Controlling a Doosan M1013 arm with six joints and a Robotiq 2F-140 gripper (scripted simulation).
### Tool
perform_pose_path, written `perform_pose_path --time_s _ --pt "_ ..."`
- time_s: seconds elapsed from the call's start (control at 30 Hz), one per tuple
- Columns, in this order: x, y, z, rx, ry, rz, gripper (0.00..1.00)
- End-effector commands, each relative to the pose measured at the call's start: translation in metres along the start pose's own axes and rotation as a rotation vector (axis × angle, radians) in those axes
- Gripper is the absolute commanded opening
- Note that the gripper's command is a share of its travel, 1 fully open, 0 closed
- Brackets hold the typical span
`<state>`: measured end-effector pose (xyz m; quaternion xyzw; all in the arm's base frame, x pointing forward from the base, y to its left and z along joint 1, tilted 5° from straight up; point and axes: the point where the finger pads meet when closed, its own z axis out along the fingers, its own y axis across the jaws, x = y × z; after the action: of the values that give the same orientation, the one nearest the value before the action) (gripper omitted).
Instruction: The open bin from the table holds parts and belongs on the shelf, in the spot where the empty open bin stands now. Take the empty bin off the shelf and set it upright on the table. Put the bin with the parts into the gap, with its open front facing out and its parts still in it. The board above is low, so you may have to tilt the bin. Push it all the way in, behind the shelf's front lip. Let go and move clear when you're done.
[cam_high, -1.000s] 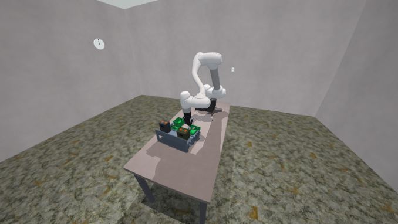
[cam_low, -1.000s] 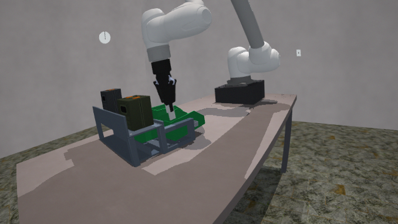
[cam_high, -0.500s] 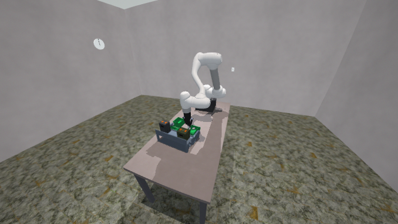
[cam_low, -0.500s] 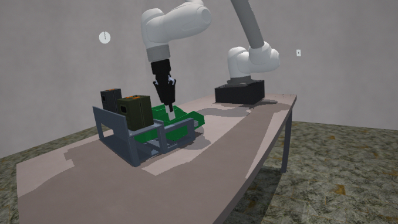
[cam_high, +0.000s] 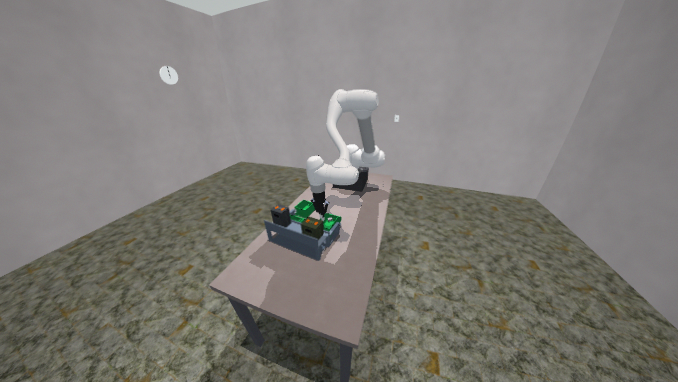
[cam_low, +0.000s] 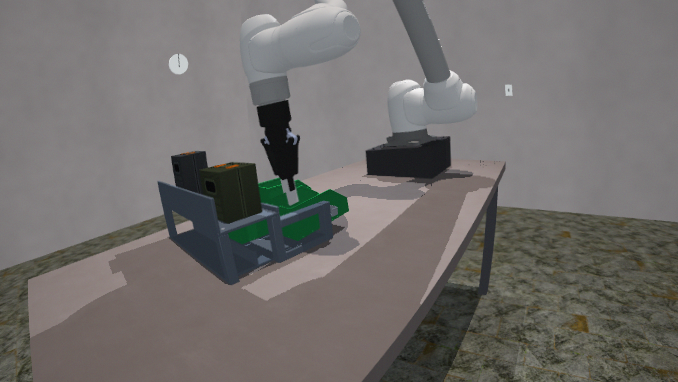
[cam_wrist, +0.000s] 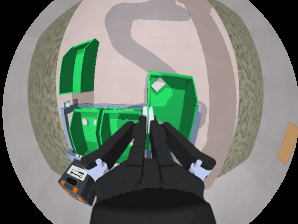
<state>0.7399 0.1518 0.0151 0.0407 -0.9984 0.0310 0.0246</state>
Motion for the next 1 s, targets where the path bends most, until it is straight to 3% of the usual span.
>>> perform_pose_path --time_s 0.0,0.97 --pt "0.0003 -0.0008 -0.0004 -0.003 0.005 0.0 0.1" --pt "-0.0005 -0.0009 0.0078 -0.003 0.004 0.0 0.1"
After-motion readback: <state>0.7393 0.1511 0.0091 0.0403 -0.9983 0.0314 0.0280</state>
